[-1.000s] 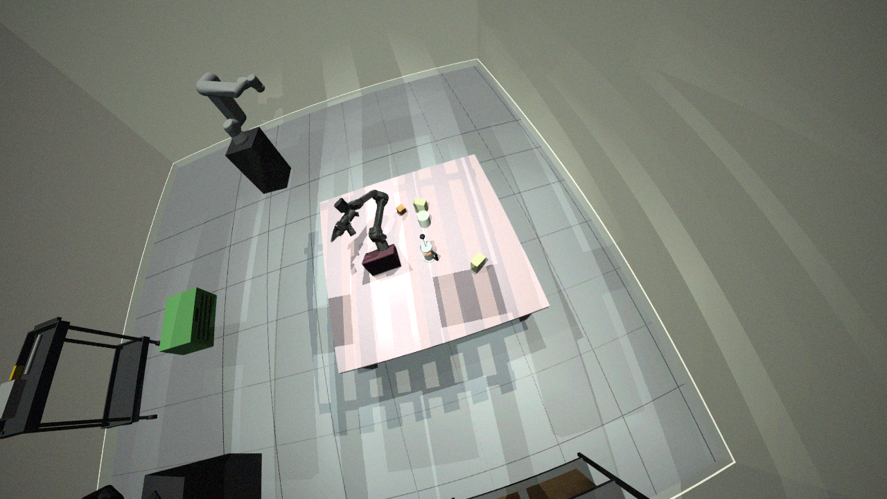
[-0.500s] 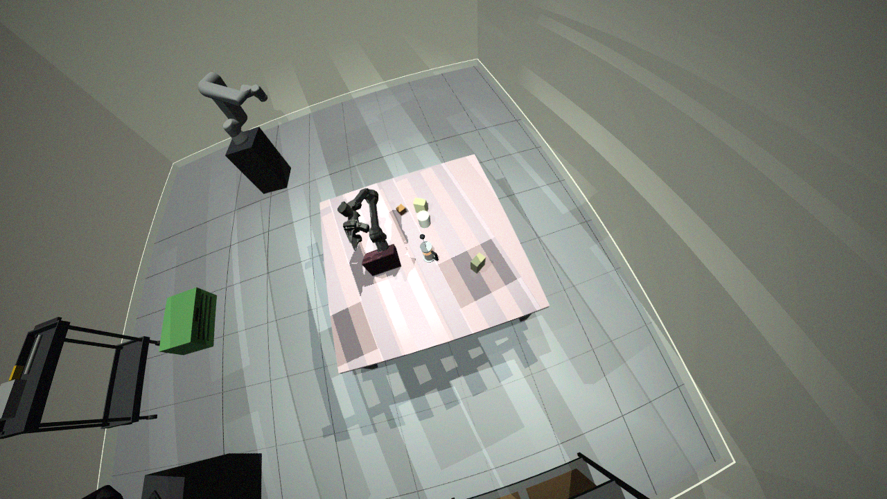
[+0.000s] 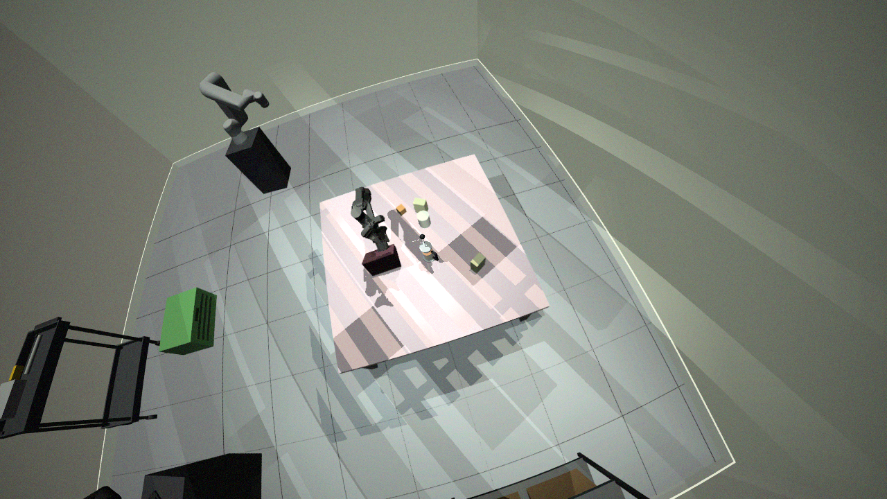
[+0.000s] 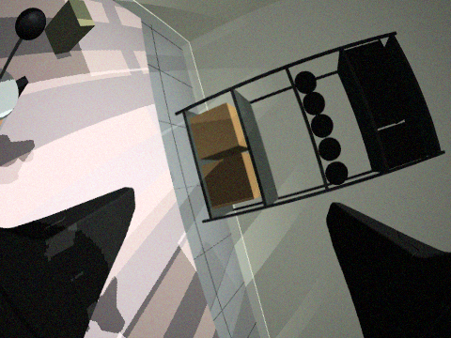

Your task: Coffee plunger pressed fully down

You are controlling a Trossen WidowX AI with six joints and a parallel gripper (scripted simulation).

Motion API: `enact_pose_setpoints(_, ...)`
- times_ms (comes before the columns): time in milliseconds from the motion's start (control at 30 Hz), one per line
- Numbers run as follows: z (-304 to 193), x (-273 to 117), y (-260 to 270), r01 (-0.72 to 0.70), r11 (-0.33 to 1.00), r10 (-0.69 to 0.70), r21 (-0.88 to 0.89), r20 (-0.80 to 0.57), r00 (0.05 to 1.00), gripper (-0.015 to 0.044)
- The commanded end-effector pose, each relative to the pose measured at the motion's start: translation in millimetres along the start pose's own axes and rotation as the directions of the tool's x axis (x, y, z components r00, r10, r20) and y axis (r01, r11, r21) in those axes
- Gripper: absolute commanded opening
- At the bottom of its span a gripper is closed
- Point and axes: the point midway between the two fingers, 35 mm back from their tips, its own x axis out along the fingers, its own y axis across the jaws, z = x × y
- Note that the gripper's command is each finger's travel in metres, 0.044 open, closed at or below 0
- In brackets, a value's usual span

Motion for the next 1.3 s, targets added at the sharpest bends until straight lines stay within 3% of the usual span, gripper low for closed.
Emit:
enact_pose_setpoints(0, 61, 28, 42, -0.339, 0.889, 0.287, 0.306, 0.202, 0.936, 0.044)
enact_pose_setpoints(300, 118, 45, 95, -0.644, 0.524, 0.556, 0.557, 0.348, 0.755, 0.044)
enact_pose_setpoints(667, 91, 62, 144, -0.642, 0.517, 0.557, 0.566, 0.347, 0.754, 0.044)
enact_pose_setpoints(1267, 97, 79, 155, -0.638, 0.519, 0.555, 0.569, 0.344, 0.757, 0.044)
